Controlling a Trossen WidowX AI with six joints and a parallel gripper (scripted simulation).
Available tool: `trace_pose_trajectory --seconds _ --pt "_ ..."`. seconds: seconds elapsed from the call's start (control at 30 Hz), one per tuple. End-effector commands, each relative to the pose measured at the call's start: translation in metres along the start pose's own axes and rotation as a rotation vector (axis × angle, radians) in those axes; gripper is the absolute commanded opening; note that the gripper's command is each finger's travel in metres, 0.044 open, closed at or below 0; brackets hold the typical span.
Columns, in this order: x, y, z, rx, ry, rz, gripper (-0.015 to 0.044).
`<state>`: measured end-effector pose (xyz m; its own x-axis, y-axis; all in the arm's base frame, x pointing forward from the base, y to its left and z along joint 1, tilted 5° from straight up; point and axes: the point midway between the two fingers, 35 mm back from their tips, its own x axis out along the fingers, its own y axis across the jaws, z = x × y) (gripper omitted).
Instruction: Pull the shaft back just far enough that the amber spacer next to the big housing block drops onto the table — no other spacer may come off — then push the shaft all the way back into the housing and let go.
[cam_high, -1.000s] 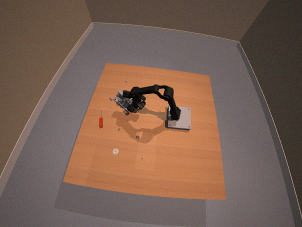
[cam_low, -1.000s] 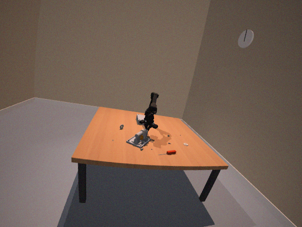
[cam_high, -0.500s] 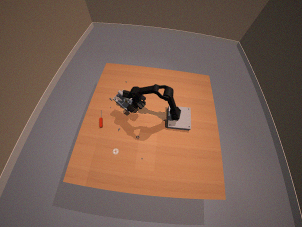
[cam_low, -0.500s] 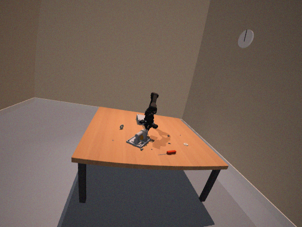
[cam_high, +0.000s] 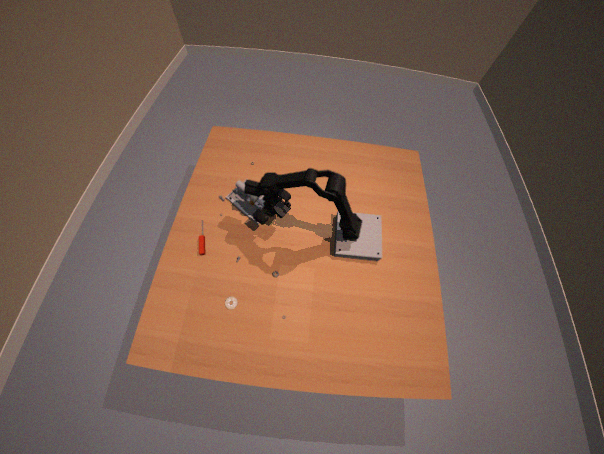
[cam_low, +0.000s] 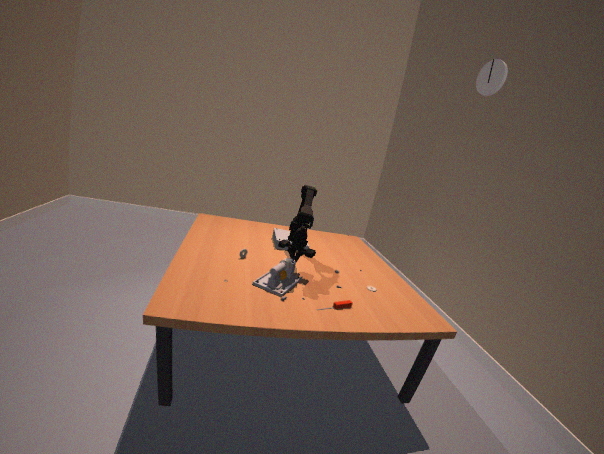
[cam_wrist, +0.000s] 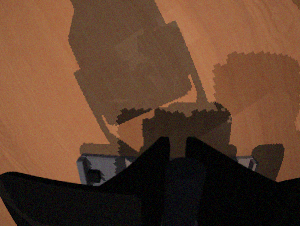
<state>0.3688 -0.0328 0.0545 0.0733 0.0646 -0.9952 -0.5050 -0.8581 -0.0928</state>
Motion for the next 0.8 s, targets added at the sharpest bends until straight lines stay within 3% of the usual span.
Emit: trace_pose_trajectory --seconds 0.0,0.77 --pt "-0.0013 -0.0009 -0.0032 0.000 0.005 -0.004 0.0000" --pt "-0.0016 -0.0008 -0.0102 -0.001 0.006 -0.004 0.0000"
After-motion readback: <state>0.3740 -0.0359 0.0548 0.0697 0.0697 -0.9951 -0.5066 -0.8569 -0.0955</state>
